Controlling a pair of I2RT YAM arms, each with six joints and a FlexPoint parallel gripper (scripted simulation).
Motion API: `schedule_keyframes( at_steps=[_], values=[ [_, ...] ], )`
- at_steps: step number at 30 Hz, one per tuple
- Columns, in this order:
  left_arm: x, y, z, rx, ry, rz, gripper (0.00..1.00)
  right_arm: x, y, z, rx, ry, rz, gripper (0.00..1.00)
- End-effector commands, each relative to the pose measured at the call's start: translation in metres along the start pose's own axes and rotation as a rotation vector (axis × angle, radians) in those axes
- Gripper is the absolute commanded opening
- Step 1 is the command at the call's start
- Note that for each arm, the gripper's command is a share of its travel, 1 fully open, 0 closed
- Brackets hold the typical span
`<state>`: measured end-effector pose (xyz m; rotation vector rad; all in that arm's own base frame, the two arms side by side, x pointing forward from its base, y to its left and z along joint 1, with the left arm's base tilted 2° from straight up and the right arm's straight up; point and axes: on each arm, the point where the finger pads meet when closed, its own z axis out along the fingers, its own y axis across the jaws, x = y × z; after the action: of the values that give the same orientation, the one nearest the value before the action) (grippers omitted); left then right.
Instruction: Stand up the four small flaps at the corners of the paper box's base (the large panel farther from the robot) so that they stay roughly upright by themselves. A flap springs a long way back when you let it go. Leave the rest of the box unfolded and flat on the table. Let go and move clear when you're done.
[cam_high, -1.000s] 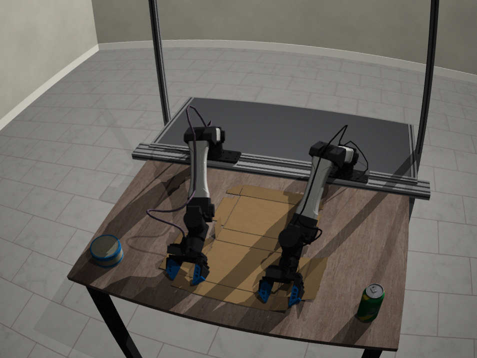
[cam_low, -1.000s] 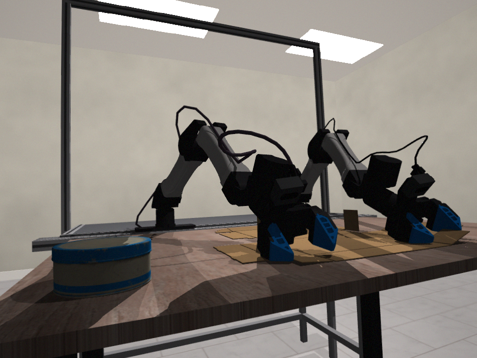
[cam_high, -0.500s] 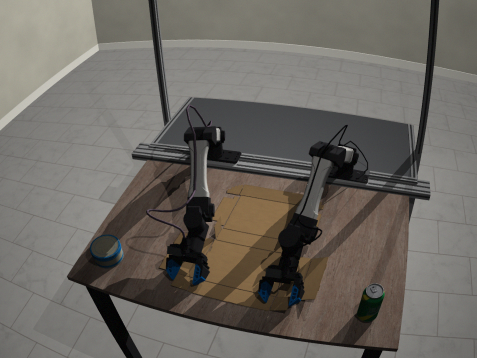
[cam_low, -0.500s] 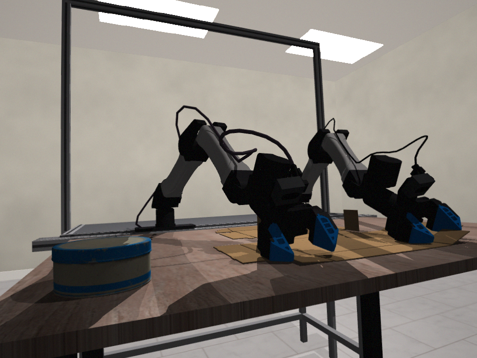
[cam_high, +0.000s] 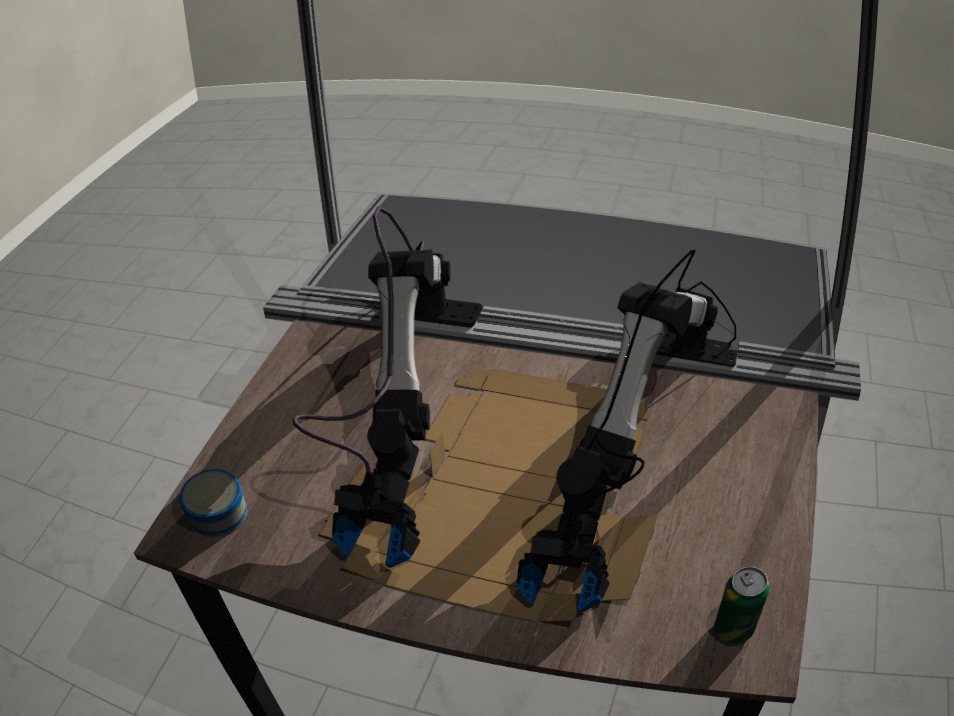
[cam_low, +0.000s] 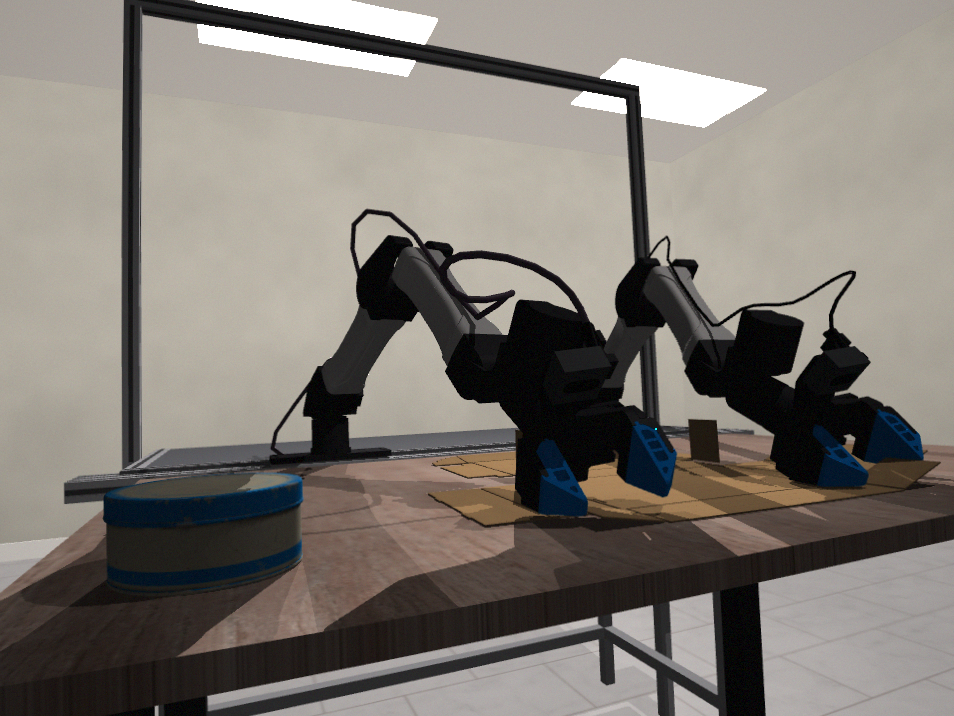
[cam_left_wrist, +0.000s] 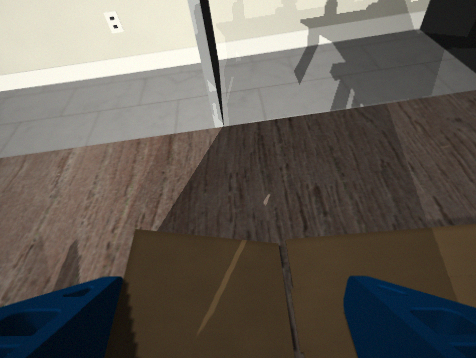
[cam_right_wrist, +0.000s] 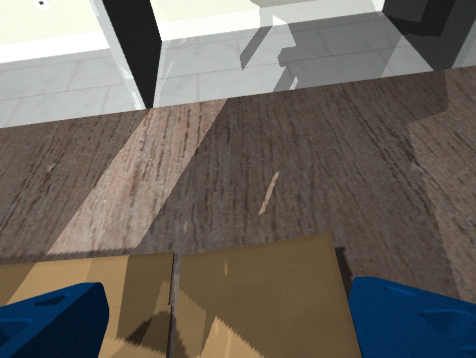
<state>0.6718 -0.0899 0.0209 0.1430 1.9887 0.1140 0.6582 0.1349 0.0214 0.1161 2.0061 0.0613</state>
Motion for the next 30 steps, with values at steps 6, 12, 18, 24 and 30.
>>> schedule_keyframes(
  at_steps=[6,12,18,24,30],
  values=[
    [0.022,-0.015,0.010,0.022,0.036,0.026,0.77,-0.006,0.017,-0.012,-0.027,0.006,0.007,0.77],
    [0.022,-0.015,0.010,0.023,0.036,0.026,0.77,0.031,0.012,-0.001,-0.017,0.066,-0.009,0.77],
    [0.022,-0.015,0.010,0.023,0.036,0.026,0.77,-0.011,0.018,-0.015,-0.025,0.002,0.010,0.77],
    [0.022,-0.015,0.010,0.024,0.036,0.026,0.77,-0.015,0.020,-0.017,-0.025,0.001,0.011,0.77],
    [0.022,-0.015,0.010,0.024,0.036,0.026,0.77,-0.027,0.024,-0.020,-0.027,-0.018,0.017,0.77]
  ],
)
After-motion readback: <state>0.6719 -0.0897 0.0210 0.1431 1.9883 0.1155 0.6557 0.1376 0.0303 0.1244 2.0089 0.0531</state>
